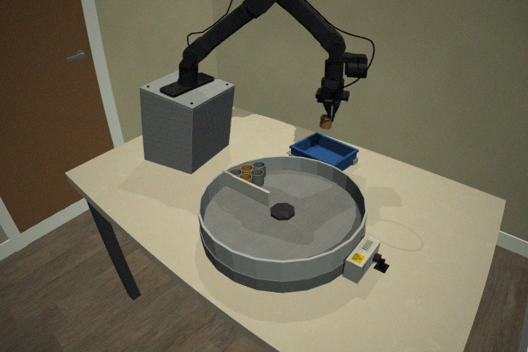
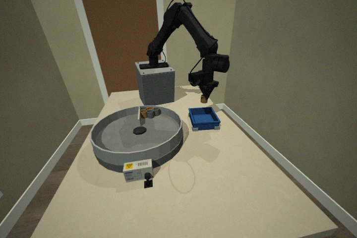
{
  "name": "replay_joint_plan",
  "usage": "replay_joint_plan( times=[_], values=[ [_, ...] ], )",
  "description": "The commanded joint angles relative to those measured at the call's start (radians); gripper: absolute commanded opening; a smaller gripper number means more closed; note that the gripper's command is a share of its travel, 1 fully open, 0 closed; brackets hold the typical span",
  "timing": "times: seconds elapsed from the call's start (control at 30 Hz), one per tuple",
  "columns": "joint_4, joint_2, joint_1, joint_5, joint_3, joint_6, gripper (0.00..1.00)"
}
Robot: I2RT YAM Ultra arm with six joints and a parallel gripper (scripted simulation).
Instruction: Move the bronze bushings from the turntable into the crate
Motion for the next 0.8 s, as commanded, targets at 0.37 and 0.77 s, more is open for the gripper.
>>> replay_joint_plan(
  times=[0.37, 0.77],
  values=[
    [-0.017, -0.035, -0.006, 0.013, 0.012, -0.004, 0.00],
    [0.045, 0.028, -0.013, 0.012, -0.026, -0.011, 0.00]
  ],
)
